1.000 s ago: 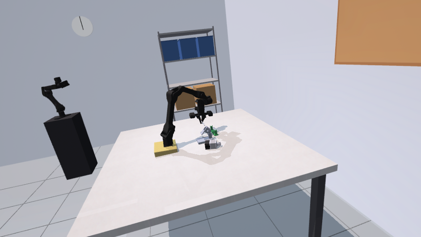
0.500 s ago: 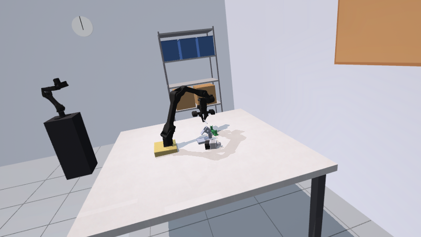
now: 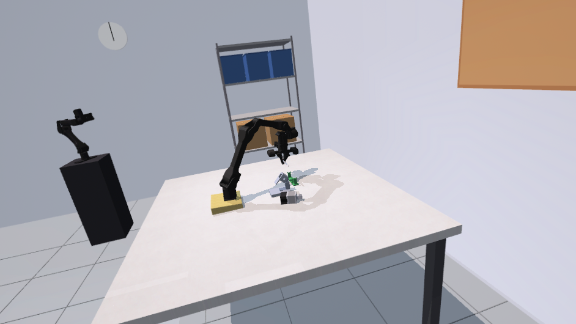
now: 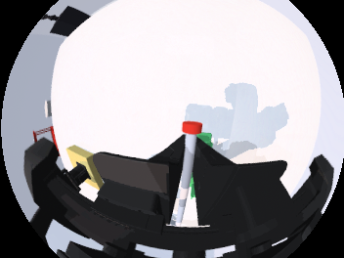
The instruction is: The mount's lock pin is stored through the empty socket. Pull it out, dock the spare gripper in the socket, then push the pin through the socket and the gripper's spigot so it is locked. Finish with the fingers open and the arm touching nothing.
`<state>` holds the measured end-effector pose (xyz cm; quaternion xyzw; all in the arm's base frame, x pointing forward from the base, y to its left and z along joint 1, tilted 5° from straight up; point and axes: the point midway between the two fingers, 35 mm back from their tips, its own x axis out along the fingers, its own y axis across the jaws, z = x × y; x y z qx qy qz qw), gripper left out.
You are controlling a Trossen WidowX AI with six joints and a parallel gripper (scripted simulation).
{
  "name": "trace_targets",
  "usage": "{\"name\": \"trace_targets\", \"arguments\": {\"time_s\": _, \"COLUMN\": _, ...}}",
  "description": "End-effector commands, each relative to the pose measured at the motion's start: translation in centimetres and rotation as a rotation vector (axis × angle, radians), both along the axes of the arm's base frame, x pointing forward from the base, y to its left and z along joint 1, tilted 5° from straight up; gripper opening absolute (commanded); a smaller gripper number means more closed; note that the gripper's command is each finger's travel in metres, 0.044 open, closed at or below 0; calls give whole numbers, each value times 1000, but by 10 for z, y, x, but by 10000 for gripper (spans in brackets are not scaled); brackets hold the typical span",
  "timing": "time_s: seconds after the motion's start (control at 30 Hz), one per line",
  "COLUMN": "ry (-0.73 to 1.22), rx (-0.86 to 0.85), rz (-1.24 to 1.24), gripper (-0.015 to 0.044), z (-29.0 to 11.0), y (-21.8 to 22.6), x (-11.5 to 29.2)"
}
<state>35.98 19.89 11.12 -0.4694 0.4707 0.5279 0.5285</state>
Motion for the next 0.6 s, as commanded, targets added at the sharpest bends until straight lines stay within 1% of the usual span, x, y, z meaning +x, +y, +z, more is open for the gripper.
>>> {"name": "trace_targets", "arguments": {"time_s": 0.0, "ry": -2, "rx": 1, "rz": -1, "gripper": 0, "z": 1, "y": 6, "x": 9}}
{"name": "trace_targets", "arguments": {"time_s": 0.27, "ry": -4, "rx": 1, "rz": 4, "gripper": 0, "z": 1, "y": 16, "x": 24}}
{"name": "trace_targets", "arguments": {"time_s": 0.57, "ry": -3, "rx": 1, "rz": 5, "gripper": 0, "z": -9, "y": 16, "x": 25}}
